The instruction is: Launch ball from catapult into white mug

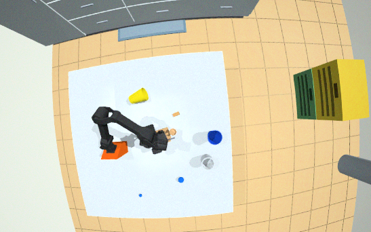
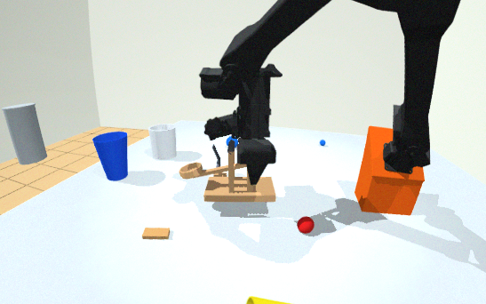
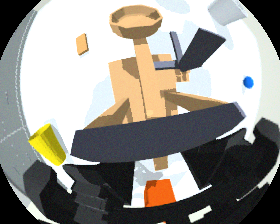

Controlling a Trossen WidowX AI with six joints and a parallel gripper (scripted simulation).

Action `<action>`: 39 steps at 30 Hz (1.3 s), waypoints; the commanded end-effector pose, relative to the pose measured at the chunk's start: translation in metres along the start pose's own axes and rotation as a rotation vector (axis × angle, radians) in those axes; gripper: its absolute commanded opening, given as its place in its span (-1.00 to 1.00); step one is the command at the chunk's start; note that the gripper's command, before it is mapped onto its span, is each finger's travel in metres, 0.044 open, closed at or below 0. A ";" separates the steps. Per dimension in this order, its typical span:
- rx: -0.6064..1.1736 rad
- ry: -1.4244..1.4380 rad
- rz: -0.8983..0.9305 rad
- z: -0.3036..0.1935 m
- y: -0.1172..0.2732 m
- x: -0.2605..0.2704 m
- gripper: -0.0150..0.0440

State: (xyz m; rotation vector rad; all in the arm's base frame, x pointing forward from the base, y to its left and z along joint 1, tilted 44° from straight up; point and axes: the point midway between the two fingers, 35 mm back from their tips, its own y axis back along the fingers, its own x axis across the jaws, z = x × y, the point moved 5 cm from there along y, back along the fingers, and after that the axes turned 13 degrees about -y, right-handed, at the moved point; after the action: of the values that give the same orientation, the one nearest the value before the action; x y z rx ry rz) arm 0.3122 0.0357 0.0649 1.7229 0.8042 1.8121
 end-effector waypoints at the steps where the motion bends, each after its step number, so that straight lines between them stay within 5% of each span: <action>1: -0.019 0.023 -0.005 0.004 0.015 0.001 -0.49; 27: -0.012 0.881 -0.017 0.012 0.014 -0.155 -0.49; 39: -0.013 0.907 -0.016 0.017 0.014 -0.163 -0.49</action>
State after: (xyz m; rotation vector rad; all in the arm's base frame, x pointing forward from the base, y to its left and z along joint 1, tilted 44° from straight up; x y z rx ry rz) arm 0.3361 -0.0856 -0.0406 0.8355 1.1123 2.5811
